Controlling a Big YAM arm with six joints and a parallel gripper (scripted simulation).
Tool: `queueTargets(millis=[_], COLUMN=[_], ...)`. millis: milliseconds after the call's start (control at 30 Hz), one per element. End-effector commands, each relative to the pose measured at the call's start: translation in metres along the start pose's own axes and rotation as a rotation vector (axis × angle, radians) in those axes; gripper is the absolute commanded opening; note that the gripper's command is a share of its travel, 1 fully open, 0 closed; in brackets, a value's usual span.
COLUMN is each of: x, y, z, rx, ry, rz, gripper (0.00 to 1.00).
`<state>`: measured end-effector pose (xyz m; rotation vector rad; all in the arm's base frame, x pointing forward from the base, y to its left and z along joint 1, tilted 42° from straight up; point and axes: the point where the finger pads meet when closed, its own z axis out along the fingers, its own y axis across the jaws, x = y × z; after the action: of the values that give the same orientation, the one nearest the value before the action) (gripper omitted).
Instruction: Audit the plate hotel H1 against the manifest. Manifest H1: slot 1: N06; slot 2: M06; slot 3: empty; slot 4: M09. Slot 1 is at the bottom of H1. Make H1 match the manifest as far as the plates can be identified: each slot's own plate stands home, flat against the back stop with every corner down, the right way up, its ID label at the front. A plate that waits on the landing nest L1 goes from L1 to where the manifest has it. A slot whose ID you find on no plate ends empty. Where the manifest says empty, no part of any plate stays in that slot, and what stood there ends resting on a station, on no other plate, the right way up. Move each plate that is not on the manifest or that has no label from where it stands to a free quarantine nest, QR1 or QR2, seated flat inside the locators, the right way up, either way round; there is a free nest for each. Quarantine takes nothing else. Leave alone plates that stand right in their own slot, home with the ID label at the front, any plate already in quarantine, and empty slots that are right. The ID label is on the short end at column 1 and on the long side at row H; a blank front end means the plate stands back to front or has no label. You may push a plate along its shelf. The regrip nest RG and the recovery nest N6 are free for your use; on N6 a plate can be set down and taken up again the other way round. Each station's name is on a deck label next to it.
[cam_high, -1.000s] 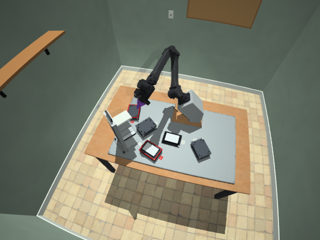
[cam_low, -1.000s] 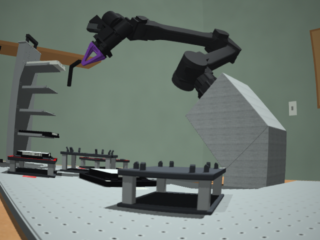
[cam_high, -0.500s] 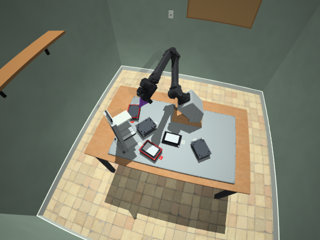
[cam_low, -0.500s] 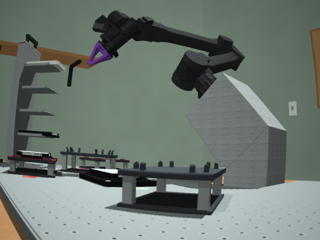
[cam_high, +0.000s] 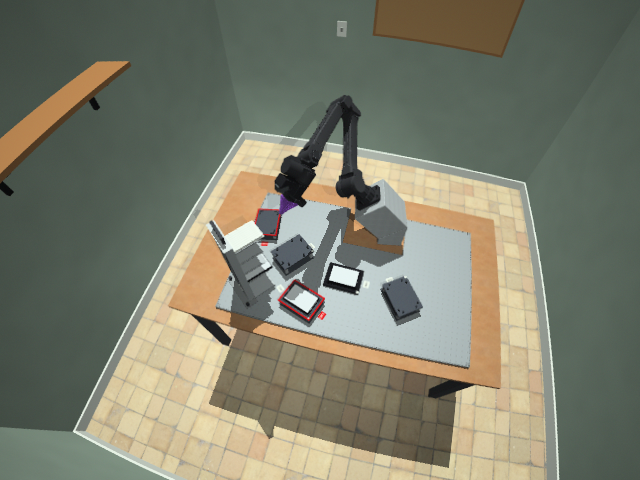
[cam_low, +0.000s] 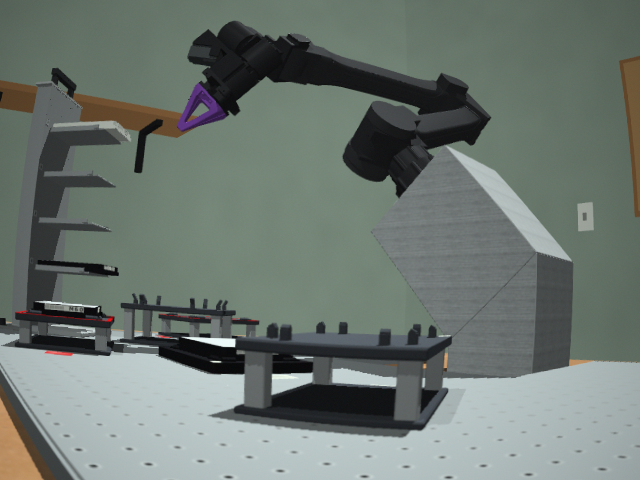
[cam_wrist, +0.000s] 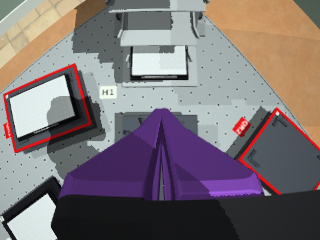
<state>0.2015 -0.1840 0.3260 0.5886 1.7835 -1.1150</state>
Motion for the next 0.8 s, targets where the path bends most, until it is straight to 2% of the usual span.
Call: queueTargets(millis=[0,433,467,767], x=[0.004,0.004,0.003,0.019], y=[0.001,0.001,-0.001,0.000], z=[0.001,0.001,0.004,0.020], rx=[0.004,0.004,0.009,0.009], ry=[0.006,0.006,-0.004,-0.002], rz=[0.011,0.011,0.007,-0.003], gripper=[0.00,0.00,0.00,0.00])
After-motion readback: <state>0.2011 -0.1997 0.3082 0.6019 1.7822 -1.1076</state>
